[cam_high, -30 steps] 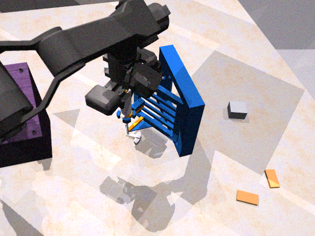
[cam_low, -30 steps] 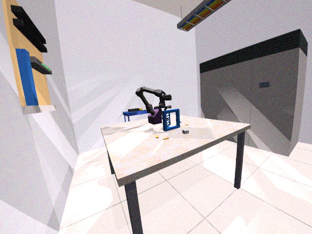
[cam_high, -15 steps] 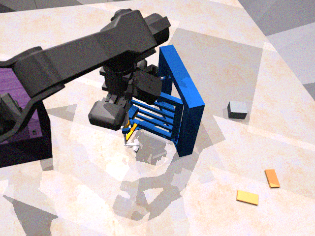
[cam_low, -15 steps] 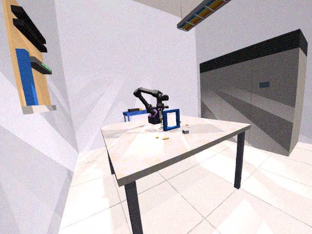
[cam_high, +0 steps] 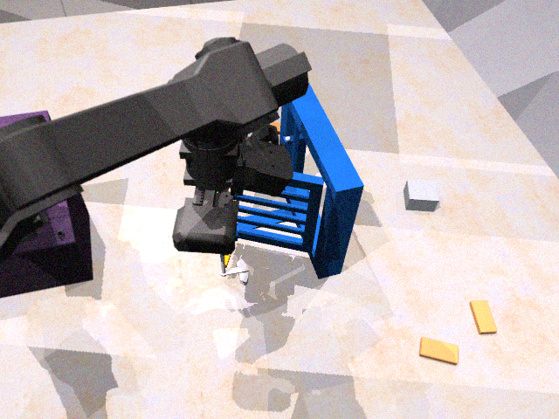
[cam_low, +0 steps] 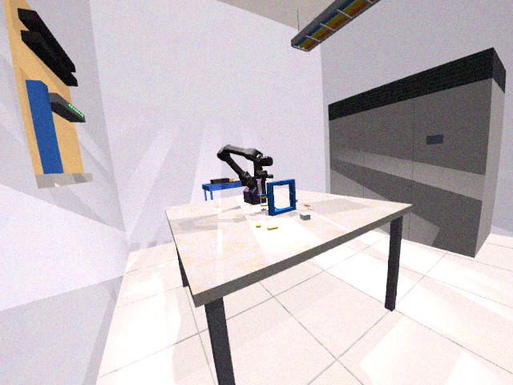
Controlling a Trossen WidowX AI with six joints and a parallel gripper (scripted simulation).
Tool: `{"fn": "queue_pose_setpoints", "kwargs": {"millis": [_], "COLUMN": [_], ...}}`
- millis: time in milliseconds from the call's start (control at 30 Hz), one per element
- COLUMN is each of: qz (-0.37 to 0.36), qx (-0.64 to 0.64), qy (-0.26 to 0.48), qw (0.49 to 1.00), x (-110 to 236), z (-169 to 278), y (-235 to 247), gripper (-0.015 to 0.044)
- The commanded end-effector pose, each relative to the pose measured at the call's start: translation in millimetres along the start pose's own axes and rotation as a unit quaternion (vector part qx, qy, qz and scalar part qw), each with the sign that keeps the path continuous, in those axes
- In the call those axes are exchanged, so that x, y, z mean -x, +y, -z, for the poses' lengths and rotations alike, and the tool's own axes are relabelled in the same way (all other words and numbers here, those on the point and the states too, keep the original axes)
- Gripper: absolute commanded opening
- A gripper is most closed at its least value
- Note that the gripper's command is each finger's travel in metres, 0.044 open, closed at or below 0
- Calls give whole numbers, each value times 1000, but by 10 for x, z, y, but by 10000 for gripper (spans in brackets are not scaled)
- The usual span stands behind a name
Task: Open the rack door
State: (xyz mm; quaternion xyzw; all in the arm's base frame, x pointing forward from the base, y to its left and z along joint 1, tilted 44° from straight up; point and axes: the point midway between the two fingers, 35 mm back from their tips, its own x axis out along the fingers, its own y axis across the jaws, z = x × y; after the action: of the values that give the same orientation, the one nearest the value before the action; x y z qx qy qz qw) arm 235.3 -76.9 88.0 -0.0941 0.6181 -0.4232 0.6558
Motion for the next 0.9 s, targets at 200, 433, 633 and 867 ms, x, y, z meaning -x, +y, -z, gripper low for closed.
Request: {"fn": "queue_pose_setpoints", "kwargs": {"millis": [200, 433, 633, 867], "qz": [4, 4, 4, 5], "qx": [81, 131, 173, 222], "qy": [-3, -3, -2, -2], "qw": [997, 991, 985, 975], "x": [-2, 0, 1, 3], "z": [-71, -129, -188, -268], "y": [-194, -311, -405, -508], "gripper": [14, 14, 14, 14]}}
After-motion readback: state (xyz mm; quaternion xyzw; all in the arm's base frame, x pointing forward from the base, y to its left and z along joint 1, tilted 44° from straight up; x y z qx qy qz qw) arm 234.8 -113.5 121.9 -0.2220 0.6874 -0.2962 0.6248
